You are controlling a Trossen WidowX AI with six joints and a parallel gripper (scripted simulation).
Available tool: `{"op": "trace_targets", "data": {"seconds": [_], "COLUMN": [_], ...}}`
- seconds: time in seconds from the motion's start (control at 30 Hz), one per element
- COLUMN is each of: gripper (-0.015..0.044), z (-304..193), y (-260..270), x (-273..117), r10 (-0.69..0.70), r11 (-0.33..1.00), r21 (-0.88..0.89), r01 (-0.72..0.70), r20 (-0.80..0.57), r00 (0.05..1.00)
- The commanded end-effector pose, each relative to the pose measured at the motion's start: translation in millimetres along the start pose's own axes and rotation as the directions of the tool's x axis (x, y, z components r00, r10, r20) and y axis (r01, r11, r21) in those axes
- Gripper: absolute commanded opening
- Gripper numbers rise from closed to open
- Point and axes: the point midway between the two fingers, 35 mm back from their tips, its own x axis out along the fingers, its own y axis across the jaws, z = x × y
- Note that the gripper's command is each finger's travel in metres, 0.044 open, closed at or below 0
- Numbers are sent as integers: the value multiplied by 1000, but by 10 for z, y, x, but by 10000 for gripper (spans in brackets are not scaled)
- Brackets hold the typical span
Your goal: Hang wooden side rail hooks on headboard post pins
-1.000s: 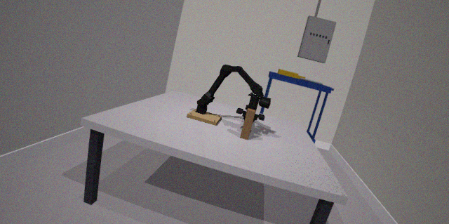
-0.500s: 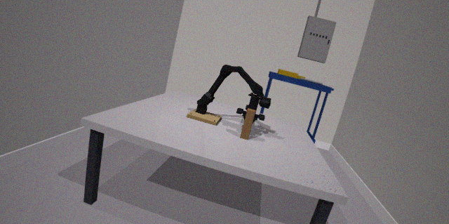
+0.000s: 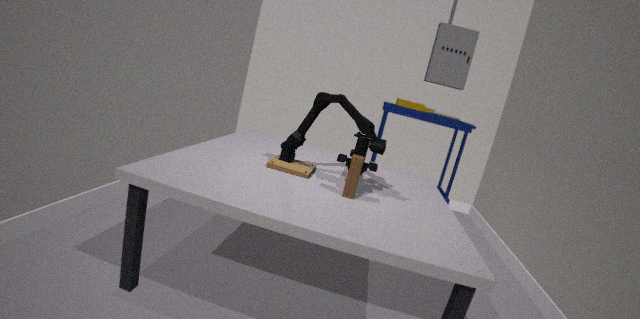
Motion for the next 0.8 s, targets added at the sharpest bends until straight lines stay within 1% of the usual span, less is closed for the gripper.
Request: {"op": "trace_targets", "data": {"seconds": [0.0,0.77], "gripper": [0,0], "z": [-15,-37], "y": [-2,5], "x": [-7,-16], "r10": [-5,-5], "r11": [1000,1000], "r21": [-4,-4], "r01": [5,5], "r20": [-3,-3], "r00": [1000,1000]}}
